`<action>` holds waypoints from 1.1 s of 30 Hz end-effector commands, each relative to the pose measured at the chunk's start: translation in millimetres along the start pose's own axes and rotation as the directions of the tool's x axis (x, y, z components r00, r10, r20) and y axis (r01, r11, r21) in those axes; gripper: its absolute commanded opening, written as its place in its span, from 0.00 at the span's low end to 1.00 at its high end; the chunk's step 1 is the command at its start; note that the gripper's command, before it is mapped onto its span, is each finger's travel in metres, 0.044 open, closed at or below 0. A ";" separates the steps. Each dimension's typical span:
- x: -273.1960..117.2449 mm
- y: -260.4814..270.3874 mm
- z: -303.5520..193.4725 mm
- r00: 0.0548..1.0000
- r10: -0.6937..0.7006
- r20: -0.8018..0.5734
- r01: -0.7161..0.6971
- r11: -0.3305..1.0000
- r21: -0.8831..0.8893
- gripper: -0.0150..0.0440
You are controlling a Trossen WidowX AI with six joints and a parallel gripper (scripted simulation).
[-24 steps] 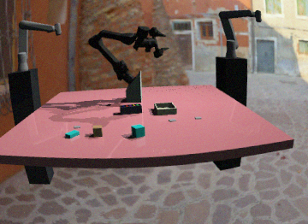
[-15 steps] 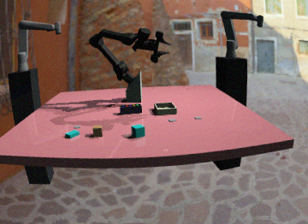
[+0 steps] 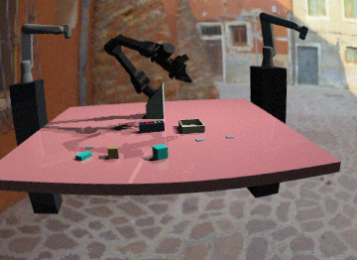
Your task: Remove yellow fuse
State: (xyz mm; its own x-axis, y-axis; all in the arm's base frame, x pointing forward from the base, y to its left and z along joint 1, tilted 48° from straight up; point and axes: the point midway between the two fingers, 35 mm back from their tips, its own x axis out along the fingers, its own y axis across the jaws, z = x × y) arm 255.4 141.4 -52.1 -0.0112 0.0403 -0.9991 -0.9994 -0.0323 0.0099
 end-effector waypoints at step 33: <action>-36.8 -25.6 -206.2 0.642 0.176 -0.746 0.753 0.035 0.657 0.37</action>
State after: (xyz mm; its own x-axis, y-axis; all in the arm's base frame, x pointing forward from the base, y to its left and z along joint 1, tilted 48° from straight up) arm 288.6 -62.3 -22.7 -0.1580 -0.7208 -0.6749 -0.0659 0.6897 -0.7211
